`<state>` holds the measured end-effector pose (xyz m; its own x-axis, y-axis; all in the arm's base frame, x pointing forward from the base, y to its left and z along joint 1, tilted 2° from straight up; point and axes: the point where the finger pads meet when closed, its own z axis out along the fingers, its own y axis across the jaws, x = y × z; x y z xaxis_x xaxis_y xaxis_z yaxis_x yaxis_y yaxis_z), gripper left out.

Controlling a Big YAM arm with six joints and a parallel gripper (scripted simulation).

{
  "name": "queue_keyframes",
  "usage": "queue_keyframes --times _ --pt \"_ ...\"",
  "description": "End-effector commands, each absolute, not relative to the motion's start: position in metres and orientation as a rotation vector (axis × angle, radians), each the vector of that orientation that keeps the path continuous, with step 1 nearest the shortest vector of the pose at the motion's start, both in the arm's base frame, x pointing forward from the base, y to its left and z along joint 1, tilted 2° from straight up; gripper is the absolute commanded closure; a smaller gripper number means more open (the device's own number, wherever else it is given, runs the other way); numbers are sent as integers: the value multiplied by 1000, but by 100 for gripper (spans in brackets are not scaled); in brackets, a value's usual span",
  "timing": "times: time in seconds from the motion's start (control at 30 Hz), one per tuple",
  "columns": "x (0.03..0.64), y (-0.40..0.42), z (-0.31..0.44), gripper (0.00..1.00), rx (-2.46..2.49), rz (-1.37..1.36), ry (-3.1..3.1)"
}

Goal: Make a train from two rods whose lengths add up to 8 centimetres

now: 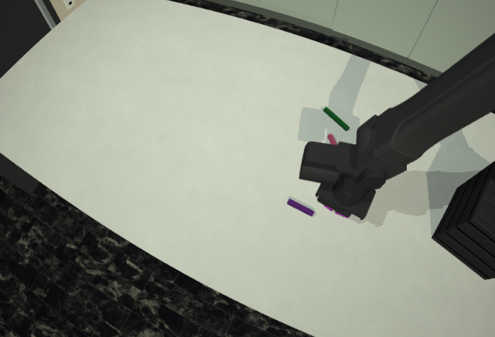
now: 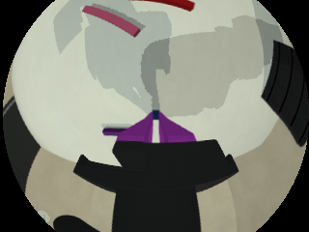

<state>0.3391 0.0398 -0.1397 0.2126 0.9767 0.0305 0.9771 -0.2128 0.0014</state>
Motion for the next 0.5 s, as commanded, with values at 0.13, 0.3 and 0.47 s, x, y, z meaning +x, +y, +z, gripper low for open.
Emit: queue_keyframes --times 0.13,0.3,0.47 --pt "359 44 -135 92 -2439 -94 -1991" --pt "359 44 -135 88 -2439 -94 -1991" --pt "359 44 -135 84 -2439 -94 -1991"
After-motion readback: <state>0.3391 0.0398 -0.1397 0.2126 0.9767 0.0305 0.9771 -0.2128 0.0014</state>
